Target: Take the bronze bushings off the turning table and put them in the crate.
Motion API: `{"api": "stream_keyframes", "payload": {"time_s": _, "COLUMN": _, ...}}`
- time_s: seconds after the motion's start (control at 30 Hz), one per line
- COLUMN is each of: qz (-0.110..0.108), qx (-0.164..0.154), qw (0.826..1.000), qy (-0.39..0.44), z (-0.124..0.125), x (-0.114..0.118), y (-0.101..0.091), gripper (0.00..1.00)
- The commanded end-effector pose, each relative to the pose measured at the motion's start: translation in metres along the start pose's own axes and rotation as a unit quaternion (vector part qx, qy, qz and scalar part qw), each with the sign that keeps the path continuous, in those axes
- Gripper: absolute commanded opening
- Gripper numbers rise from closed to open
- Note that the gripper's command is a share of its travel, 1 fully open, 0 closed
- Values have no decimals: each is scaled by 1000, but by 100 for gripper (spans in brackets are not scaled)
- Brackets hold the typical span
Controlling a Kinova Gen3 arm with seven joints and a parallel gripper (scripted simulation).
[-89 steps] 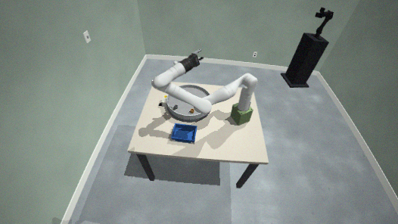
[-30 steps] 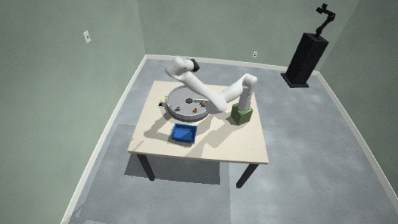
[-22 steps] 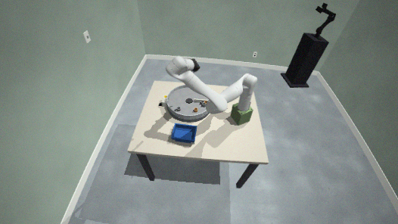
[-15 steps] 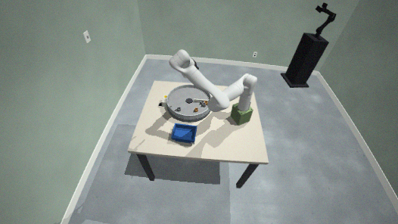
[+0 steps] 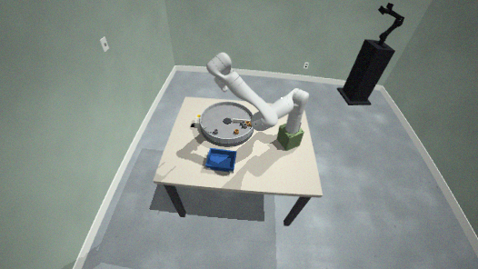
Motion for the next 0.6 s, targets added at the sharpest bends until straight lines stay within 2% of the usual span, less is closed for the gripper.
{"api": "stream_keyframes", "payload": {"time_s": 0.0, "qz": 21, "qx": 33, "qw": 999, "qy": -7, "z": -9, "x": 4, "y": 3, "gripper": 100}}
{"api": "stream_keyframes", "payload": {"time_s": 0.37, "qz": 21, "qx": 33, "qw": 999, "qy": -7, "z": -9, "x": 4, "y": 3, "gripper": 100}}
{"api": "stream_keyframes", "payload": {"time_s": 0.53, "qz": 71, "qx": 124, "qw": 986, "qy": -83, "z": -5, "x": 10, "y": 22, "gripper": 100}}
{"api": "stream_keyframes", "payload": {"time_s": 0.57, "qz": 71, "qx": 124, "qw": 986, "qy": -83, "z": -5, "x": 10, "y": 22, "gripper": 100}}
Point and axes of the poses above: the point where the finger pads meet when closed, its own y axis out along the fingers, its own x axis across the jaws, z = x × y, the point moved 9 cm from there along -y, back along the fingers, and after that the axes turned 8 degrees about y, right-handed, at the moved point
